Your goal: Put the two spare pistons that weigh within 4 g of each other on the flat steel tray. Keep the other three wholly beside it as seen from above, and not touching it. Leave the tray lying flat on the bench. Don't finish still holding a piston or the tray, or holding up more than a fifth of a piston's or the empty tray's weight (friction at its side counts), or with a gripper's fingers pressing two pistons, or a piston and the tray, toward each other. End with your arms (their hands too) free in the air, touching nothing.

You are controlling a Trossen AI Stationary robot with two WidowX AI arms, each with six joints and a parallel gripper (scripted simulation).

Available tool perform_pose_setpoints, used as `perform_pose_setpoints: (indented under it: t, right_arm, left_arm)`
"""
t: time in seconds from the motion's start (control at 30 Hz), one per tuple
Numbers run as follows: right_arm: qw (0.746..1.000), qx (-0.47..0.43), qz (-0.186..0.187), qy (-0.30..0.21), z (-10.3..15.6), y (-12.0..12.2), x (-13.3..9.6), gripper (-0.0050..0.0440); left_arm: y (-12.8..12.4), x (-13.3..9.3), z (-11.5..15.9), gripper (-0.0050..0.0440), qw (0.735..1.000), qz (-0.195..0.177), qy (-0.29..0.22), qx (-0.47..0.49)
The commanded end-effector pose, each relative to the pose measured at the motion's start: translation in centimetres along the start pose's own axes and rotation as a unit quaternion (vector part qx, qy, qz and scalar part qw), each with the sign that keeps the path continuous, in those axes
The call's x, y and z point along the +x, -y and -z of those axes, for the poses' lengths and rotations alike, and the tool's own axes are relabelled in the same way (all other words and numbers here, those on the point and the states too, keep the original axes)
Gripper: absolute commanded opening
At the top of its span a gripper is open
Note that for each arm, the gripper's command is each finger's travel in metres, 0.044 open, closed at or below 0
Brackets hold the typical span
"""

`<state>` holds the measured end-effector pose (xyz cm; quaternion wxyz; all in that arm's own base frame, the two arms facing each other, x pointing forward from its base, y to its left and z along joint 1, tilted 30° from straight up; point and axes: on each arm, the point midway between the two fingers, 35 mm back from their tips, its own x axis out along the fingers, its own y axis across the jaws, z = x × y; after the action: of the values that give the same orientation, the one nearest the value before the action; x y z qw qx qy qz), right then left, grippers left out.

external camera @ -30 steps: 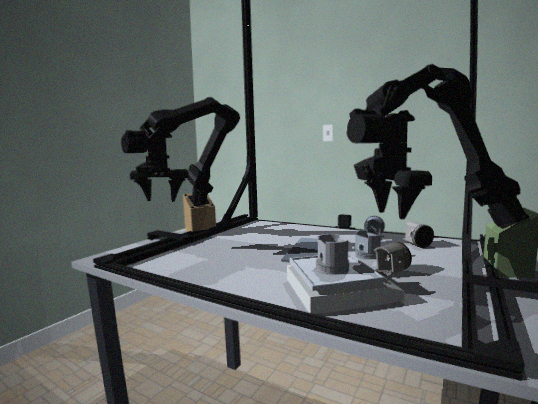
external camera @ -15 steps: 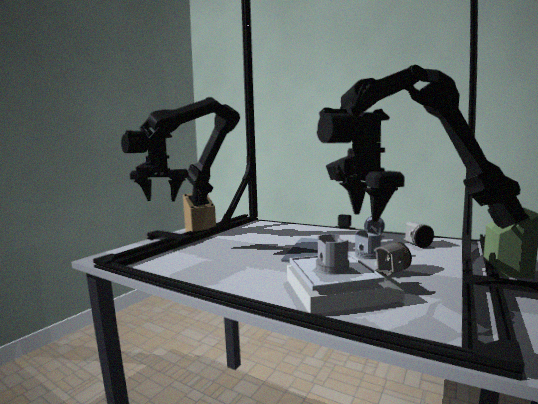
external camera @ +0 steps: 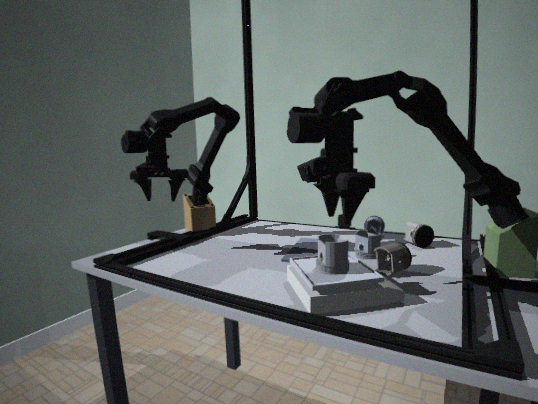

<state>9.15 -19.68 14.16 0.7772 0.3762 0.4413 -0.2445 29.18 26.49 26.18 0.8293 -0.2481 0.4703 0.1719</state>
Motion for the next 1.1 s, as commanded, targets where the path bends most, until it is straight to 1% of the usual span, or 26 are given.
perform_pose_setpoints:
  t: [0.0, 0.27, 0.33, 0.47, 0.83, 0.9, 1.07]
  right_arm:
    - [1.000, -0.001, -0.002, 0.000, -0.01, -0.06, 0.00, 0.0440]
    - [1.000, -0.001, -0.002, 0.000, -0.01, -0.06, 0.00, 0.0440]
    - [1.000, -0.001, -0.002, 0.000, -0.01, -0.06, 0.00, 0.0440]
    - [1.000, -0.001, -0.002, 0.000, -0.01, -0.06, 0.00, 0.0440]
    - [1.000, -0.001, -0.002, 0.000, -0.01, -0.06, 0.00, 0.0440]
    - [1.000, -0.001, -0.002, 0.000, -0.01, -0.06, 0.00, 0.0440]
    - [1.000, -0.001, -0.002, 0.000, -0.01, -0.06, 0.00, 0.0440]
  left_arm:
    - [-0.09, 0.23, -0.48, 0.0378, 1.000, 0.003, -0.008, -0.026]
    - [-0.09, 0.23, -0.48, 0.0378, 0.991, 0.016, -0.022, -0.131]
    - [-0.09, 0.23, -0.48, 0.0378, 0.991, 0.016, -0.022, -0.131]
    - [-0.09, 0.23, -0.48, 0.0378, 0.982, 0.023, -0.029, -0.183]
    - [-0.09, 0.23, -0.48, 0.0378, 0.945, 0.041, -0.048, -0.322]
    - [-0.09, 0.23, -0.48, 0.0378, 0.945, 0.041, -0.048, -0.322]
    - [-0.09, 0.23, -0.48, 0.0378, 0.921, 0.049, -0.056, -0.383]
